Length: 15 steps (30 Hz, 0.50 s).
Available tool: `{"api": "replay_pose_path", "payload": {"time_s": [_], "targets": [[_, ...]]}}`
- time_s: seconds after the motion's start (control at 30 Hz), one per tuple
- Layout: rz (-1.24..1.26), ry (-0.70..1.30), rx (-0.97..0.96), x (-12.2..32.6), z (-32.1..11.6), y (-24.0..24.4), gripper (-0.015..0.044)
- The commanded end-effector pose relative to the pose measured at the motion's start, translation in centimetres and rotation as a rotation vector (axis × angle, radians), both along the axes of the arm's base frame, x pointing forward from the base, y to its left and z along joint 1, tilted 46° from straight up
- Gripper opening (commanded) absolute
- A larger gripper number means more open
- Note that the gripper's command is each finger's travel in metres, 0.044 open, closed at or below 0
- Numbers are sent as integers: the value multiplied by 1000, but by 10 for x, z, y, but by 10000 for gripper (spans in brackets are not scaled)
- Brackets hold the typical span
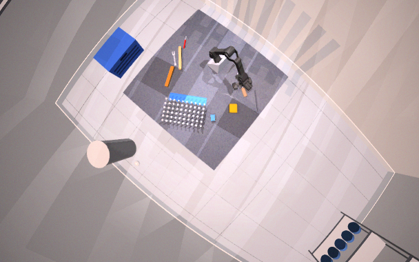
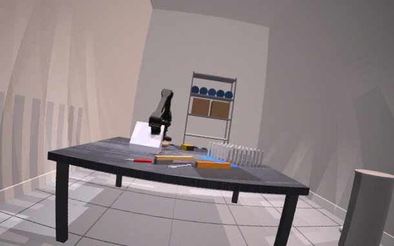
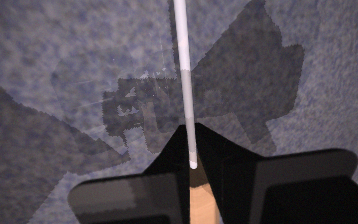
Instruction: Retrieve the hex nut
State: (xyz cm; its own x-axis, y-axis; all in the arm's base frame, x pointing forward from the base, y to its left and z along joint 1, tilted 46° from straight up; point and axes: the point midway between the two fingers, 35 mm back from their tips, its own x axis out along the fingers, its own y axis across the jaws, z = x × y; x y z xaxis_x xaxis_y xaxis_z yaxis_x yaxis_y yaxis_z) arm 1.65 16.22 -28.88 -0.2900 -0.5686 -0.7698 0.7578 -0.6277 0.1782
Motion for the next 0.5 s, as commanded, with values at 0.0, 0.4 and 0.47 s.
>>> {"api": "replay_pose_path", "payload": {"time_s": [0.0,0.4,0.47], "targets": [[-2,-6,16,4,16,22,0],[-9,-12,13,4,38,42,0],[-44,-52,1,2,37,43,0]]}}
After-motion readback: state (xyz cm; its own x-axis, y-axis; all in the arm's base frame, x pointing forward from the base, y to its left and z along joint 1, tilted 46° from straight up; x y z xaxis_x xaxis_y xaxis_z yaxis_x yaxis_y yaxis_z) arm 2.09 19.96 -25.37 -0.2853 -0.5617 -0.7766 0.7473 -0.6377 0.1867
